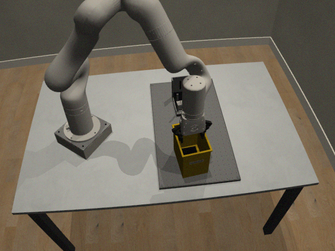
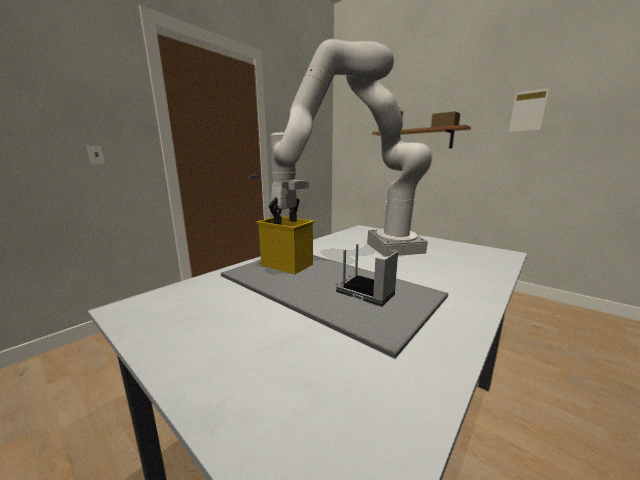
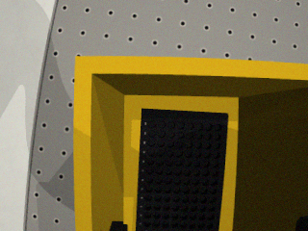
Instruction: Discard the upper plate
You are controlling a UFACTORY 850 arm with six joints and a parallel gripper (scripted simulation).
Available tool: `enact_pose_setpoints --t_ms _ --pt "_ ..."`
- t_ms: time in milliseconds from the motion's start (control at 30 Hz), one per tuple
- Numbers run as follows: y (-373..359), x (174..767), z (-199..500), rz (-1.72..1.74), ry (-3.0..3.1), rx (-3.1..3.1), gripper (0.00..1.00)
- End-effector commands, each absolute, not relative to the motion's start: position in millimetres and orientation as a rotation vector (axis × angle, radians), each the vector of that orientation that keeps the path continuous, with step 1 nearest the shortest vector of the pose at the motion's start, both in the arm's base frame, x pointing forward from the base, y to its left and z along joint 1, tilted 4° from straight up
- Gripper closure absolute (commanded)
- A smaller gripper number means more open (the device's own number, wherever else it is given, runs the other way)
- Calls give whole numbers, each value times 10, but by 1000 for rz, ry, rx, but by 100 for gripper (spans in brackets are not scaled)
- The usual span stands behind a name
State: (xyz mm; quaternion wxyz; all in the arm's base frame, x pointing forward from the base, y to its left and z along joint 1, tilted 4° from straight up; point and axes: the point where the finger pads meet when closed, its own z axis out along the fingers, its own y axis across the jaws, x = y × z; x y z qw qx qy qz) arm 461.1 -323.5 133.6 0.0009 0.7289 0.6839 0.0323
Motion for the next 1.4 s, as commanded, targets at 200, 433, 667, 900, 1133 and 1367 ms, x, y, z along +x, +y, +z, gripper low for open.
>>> enact_pose_setpoints --t_ms 200,433,667,900,1133,1367 --pt "-3250 4611 1529 102 2145 2286 0" --pt "-3258 4602 1716 102 2145 2286 0" --pt "-3263 4595 1848 102 2145 2286 0" --pt "-3271 4586 2035 102 2145 2286 0" --pt "-3271 4586 2044 102 2145 2286 0" --pt "-3271 4586 2044 102 2145 2286 0"
